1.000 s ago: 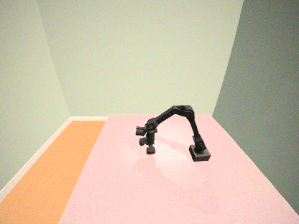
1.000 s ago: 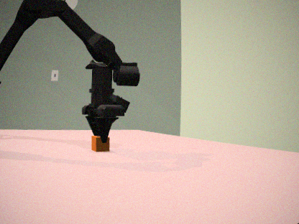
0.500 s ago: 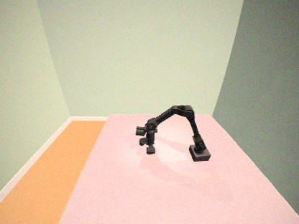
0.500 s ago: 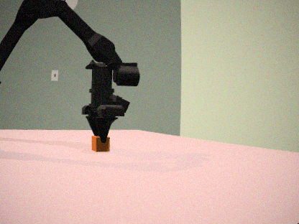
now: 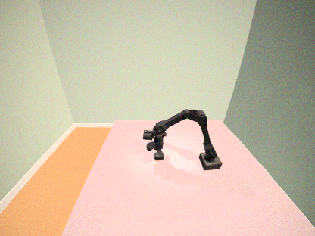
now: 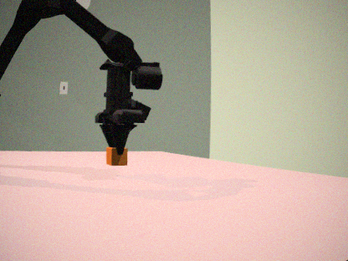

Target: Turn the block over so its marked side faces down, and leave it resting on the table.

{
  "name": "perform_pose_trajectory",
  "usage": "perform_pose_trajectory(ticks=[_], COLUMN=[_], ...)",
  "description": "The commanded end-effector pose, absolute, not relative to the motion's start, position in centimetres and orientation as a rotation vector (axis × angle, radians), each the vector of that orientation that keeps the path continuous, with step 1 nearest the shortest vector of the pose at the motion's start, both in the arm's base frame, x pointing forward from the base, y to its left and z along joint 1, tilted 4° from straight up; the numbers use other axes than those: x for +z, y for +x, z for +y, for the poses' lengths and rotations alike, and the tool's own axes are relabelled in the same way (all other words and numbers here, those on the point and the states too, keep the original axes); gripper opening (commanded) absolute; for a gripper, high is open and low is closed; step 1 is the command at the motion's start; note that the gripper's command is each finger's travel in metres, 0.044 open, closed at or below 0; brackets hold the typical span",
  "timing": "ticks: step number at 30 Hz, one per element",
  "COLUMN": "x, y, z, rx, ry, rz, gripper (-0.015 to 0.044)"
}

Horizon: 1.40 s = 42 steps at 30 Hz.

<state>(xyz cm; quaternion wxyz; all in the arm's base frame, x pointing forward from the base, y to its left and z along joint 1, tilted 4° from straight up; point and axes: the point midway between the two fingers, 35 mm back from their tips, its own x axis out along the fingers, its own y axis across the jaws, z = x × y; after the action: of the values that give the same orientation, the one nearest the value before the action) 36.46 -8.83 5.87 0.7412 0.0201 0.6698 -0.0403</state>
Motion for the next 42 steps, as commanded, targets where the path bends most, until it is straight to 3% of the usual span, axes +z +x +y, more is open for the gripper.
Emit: perform_pose_trajectory(ticks=[1,42], x=[5.8,3.6], y=[36.5,36.9], z=[-8.8,-9.1], rx=[-0.091,-0.098], ry=[0.05,0.024], rz=[1.438,0.862], gripper=[0.0,0.0])
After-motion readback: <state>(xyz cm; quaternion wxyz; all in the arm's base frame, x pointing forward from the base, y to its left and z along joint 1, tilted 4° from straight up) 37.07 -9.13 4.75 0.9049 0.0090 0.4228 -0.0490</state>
